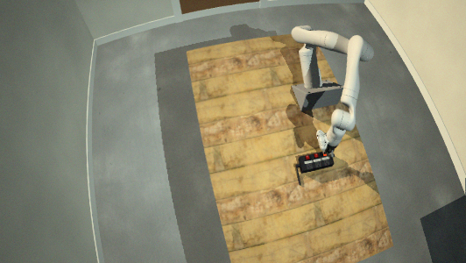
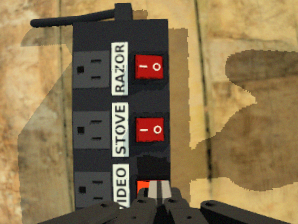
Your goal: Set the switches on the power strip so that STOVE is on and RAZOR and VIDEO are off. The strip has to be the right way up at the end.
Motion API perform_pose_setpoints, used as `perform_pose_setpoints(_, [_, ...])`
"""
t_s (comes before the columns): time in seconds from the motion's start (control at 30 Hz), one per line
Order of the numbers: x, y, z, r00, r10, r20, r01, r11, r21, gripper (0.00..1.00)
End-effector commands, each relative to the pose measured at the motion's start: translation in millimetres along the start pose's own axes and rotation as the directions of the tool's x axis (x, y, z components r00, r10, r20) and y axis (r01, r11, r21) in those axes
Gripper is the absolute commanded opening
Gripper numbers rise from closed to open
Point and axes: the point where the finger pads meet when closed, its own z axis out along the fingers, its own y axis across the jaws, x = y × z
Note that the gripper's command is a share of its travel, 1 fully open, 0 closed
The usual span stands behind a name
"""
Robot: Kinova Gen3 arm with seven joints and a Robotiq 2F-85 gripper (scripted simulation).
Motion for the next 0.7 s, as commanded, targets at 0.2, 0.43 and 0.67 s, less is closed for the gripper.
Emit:
perform_pose_setpoints(0.2, [0.1, -0.2, 1.9, 1.0, 0.0, 0.0, 0.0, 1.0, 0.001, 0.0])
perform_pose_setpoints(0.43, [0.1, -0.2, 3.2, 1.0, 0.0, 0.0, 0.0, 1.0, 0.001, 0.0])
perform_pose_setpoints(0.67, [0.1, -0.2, 3.3, 1.0, 0.0, 0.0, 0.0, 1.0, 0.001, 0.0])
